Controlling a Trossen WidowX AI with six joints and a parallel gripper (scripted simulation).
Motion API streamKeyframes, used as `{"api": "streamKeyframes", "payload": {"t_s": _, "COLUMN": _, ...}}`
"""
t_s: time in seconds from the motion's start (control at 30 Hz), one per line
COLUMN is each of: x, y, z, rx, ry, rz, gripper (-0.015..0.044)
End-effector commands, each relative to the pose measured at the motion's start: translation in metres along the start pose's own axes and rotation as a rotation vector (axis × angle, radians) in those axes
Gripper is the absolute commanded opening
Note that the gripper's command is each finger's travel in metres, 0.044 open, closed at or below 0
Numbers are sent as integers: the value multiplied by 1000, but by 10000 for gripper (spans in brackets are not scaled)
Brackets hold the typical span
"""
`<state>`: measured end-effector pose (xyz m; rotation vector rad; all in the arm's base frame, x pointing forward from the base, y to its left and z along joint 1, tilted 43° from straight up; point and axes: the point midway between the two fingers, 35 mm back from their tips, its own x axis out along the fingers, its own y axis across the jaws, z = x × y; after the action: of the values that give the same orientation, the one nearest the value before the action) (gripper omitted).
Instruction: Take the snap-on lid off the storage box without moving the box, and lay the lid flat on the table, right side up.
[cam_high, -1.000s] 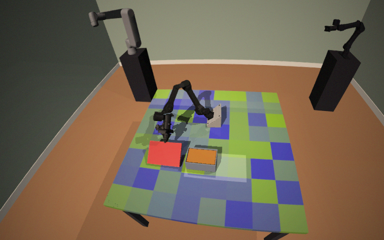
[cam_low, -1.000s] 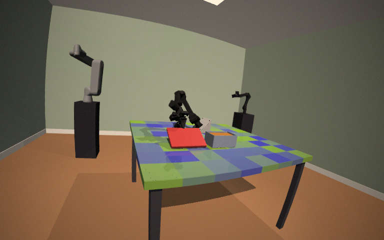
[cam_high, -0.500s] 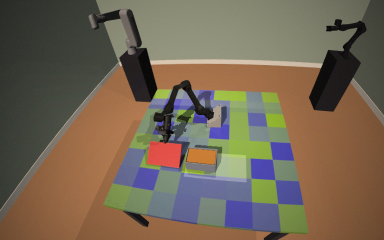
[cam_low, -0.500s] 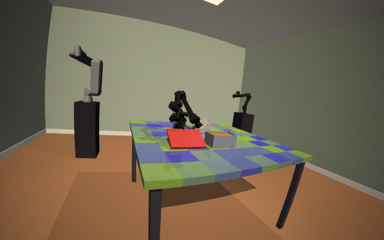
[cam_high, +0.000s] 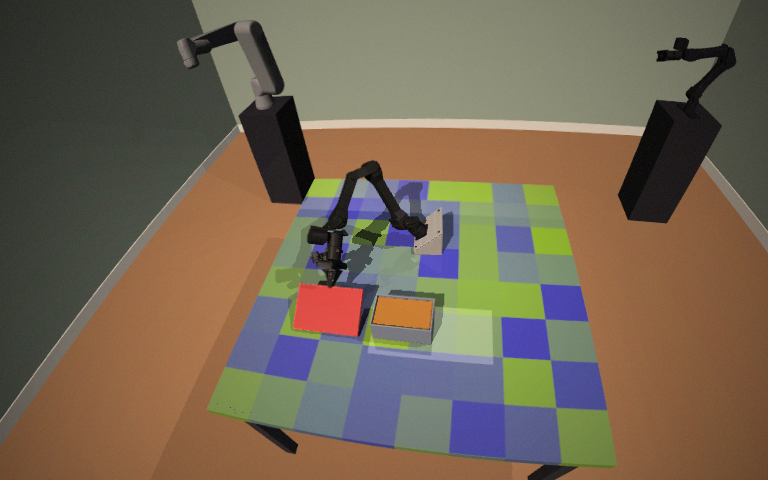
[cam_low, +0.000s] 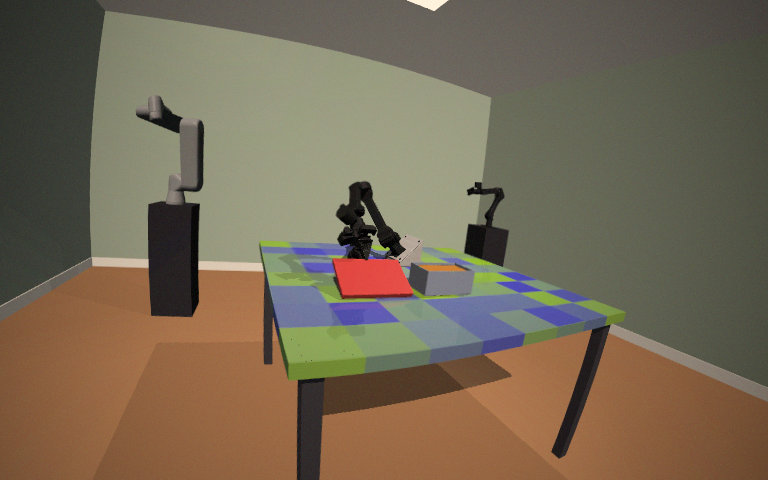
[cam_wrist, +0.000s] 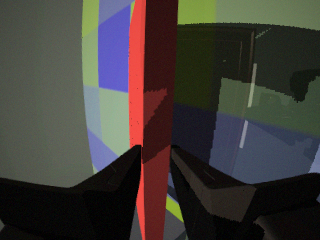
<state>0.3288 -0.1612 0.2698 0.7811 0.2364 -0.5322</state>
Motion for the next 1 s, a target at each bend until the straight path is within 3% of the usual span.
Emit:
{"api": "streamKeyframes", "payload": {"t_s": 0.0, "x": 6, "y": -9, "z": -2, "rx": 2, "ry": 4, "rz": -22, "gripper": 0}}
{"api": "streamKeyframes", "payload": {"t_s": 0.9, "x": 20, "y": -26, "z": -2, "rx": 0, "ry": 3, "rz": -22, "gripper": 0}}
{"api": "streamKeyframes", "payload": {"t_s": 0.97, "x": 12, "y": -16, "z": 3, "rx": 0, "ry": -4, "rz": -11, "gripper": 53}}
